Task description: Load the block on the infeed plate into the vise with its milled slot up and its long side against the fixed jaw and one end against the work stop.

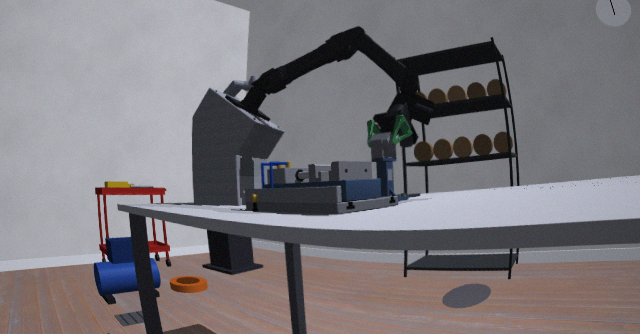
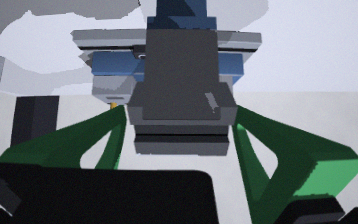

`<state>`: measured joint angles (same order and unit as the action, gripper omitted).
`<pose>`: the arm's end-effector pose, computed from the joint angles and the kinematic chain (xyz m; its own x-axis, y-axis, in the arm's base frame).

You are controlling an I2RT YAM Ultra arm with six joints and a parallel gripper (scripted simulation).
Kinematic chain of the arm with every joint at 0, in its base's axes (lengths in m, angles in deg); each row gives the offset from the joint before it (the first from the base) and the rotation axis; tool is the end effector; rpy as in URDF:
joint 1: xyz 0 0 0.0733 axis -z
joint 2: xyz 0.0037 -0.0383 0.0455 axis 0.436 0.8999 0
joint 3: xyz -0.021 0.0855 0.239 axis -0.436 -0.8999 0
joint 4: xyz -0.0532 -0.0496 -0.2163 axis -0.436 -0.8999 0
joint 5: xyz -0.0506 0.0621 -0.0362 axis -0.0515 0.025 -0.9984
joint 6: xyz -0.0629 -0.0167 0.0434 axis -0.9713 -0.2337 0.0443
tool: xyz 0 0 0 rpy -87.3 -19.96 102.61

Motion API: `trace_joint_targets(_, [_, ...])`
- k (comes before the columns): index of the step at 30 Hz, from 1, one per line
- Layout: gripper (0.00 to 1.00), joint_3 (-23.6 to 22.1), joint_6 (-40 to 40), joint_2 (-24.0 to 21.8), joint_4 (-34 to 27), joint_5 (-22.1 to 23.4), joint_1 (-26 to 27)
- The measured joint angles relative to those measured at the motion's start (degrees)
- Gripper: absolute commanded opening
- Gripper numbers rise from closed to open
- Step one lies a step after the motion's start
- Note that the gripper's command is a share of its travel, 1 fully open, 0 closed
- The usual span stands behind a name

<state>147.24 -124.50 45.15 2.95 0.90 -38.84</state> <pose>0.3908 0.0484 0.2265 -0.5403 -0.7616 0.3578 -0.7879 0.3088 -0.5328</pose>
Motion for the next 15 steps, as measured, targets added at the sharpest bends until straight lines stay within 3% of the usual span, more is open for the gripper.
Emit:
trace_joint_targets(2, [0.81,0.00,0.00,0.00,0.00,0.00,0.00])
trace_joint_targets(3, [0.00,0.00,0.00,0.00,0.00,0.00,0.00])
trace_joint_targets(15, [0.00,0.07,0.07,0.09,-0.11,-0.24,-0.07])
